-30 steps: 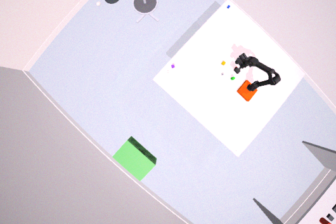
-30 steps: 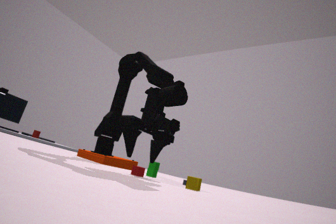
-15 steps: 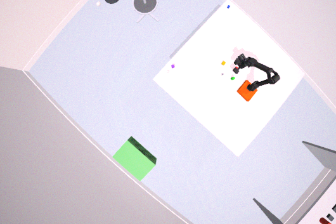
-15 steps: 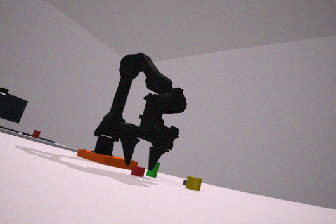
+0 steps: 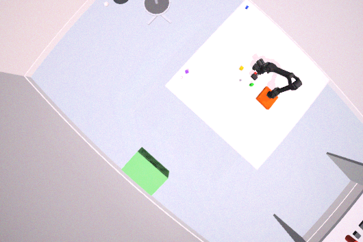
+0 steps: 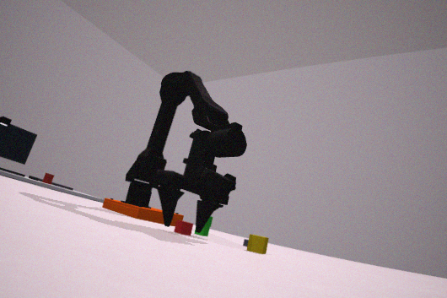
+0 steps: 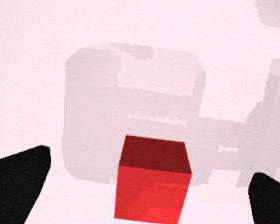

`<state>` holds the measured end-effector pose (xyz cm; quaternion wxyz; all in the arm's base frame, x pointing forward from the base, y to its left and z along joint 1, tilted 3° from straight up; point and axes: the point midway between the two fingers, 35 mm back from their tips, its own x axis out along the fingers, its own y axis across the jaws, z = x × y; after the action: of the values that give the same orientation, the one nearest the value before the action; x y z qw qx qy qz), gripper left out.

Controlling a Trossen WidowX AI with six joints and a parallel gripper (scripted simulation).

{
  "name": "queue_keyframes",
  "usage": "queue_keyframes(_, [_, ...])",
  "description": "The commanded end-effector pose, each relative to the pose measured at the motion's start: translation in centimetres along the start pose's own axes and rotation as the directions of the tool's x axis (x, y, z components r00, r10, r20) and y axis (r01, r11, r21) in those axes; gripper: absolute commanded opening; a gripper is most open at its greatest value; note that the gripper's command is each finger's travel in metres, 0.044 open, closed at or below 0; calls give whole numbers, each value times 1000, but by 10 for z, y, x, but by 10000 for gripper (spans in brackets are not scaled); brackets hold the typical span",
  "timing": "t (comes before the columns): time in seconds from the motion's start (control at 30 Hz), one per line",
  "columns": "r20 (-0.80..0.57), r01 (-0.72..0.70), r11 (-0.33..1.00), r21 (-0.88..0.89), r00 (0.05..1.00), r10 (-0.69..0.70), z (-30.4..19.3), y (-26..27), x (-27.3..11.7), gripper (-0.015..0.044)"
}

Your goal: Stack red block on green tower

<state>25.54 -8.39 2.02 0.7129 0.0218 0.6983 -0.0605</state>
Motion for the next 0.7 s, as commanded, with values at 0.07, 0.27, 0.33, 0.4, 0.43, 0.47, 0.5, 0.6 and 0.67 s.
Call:
queue_keyframes(0.07, [-2, -4, 1000, -4, 1000, 4, -1, 1, 1, 440])
queue_keyframes(0.27, [-2, -4, 1000, -4, 1000, 4, -1, 1, 0, 361])
queue_keyframes(0.33, [-2, -4, 1000, -4, 1000, 4, -1, 1, 0, 309])
queue_keyframes(0.4, [-2, -4, 1000, -4, 1000, 4, -1, 1, 0, 256])
queue_keyframes(0.43, [-2, -4, 1000, -4, 1000, 4, -1, 1, 0, 230])
queue_keyframes(0.47, [-2, -4, 1000, -4, 1000, 4, -1, 1, 0, 204])
queue_keyframes(0.5, [-2, -4, 1000, -4, 1000, 4, -1, 1, 0, 177])
queue_keyframes(0.6, [-2, -4, 1000, -4, 1000, 4, -1, 1, 0, 99])
queue_keyframes(0.67, [-2, -4, 1000, -4, 1000, 4, -1, 1, 0, 85])
